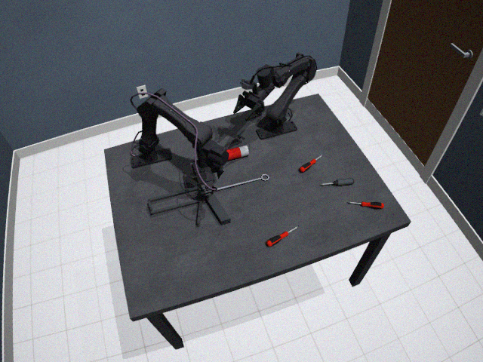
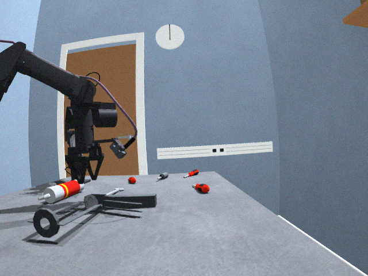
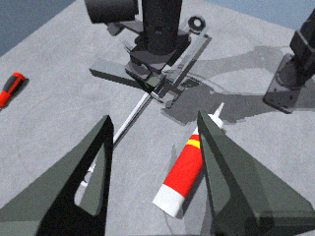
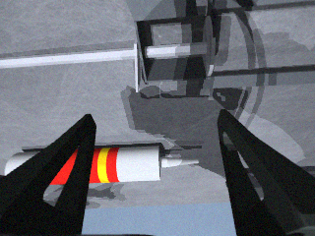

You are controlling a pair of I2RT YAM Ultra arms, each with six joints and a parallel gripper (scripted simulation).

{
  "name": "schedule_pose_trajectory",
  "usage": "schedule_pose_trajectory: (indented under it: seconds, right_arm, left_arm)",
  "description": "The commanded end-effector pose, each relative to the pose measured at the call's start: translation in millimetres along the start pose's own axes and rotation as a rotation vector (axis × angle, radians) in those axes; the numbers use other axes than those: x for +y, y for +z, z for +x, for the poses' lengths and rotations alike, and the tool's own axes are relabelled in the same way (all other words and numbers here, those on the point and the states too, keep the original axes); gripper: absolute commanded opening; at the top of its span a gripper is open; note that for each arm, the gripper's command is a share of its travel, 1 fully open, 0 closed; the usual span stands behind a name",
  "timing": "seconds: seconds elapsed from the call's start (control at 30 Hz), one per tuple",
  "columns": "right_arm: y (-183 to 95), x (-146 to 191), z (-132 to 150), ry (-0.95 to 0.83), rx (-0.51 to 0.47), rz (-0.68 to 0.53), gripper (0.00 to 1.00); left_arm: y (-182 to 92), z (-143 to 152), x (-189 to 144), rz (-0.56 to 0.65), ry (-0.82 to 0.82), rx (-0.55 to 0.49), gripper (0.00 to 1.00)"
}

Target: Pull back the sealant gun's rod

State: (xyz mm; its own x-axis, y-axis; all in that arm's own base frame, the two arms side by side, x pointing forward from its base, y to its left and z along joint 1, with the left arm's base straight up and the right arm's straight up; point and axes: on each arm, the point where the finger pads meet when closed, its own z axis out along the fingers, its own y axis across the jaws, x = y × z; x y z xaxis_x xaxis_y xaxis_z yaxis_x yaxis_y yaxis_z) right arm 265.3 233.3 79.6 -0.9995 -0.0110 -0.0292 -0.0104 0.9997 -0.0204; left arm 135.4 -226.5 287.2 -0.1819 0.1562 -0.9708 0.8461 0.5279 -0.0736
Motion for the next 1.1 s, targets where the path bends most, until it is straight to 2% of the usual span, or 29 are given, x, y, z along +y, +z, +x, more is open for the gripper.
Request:
schedule_pose_trajectory:
  seconds: [0.0, 0.2, 0.27, 0.4, 0.47, 0.77, 0.93, 1.07]
  right_arm:
    - [-22, 2, -12, -0.021, -0.072, -0.022, 1.0]
    - [-29, 7, -35, -0.165, -0.305, -0.096, 1.0]
    - [-34, 0, -37, -0.223, -0.4, -0.117, 1.0]
    - [-38, -10, -35, -0.313, -0.522, -0.151, 1.0]
    - [-38, -10, -35, -0.313, -0.522, -0.151, 1.0]
    - [-44, -29, -28, -0.511, -0.78, -0.237, 1.0]
    - [-41, -39, -25, -0.559, -0.849, -0.252, 1.0]
    - [-39, -43, -24, -0.567, -0.863, -0.255, 1.0]
  left_arm:
    - [-4, -9, -2, 0.006, 0.006, -0.044, 0.66]
    - [-4, -9, -2, 0.006, 0.006, -0.044, 0.66]
    - [-4, -9, -2, 0.006, 0.006, -0.044, 0.66]
    - [-4, -9, -2, 0.006, 0.006, -0.044, 0.66]
    - [-4, -9, -2, 0.006, 0.006, -0.044, 0.66]
    - [-4, -9, -2, 0.006, 0.006, -0.044, 0.66]
    - [-4, -9, -2, 0.006, 0.006, -0.044, 0.66]
    - [-4, -9, -2, 0.006, 0.006, -0.044, 0.66]
